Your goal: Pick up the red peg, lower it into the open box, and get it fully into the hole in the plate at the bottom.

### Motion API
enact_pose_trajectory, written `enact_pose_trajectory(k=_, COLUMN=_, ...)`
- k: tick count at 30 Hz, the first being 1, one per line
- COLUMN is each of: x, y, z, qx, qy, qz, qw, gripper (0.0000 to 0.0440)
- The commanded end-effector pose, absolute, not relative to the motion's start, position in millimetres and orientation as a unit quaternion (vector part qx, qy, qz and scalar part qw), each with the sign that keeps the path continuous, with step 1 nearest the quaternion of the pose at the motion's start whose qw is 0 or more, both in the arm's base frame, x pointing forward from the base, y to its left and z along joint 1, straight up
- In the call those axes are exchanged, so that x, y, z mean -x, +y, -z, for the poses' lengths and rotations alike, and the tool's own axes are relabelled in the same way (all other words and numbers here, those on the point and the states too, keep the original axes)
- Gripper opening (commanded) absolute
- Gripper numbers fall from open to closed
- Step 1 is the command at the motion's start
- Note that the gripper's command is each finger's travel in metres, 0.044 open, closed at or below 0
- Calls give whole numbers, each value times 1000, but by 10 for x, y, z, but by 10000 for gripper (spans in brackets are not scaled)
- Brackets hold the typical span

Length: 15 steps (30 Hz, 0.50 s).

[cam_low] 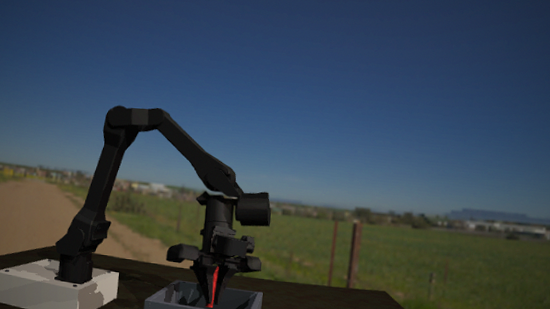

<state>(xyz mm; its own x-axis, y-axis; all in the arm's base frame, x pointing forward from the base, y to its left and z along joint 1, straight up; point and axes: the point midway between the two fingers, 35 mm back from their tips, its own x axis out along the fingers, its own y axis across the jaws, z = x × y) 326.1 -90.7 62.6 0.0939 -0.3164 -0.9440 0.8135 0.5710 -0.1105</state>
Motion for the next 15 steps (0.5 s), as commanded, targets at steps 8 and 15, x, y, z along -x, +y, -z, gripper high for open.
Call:
enact_pose_trajectory(k=8, x=-3300, y=-986, z=-331, qx=-218, qy=584, qz=357, qw=696, gripper=171)
enact_pose_trajectory(k=15, x=-3508, y=-1025, z=-410, qx=-232, qy=588, qz=337, qw=698, gripper=345)
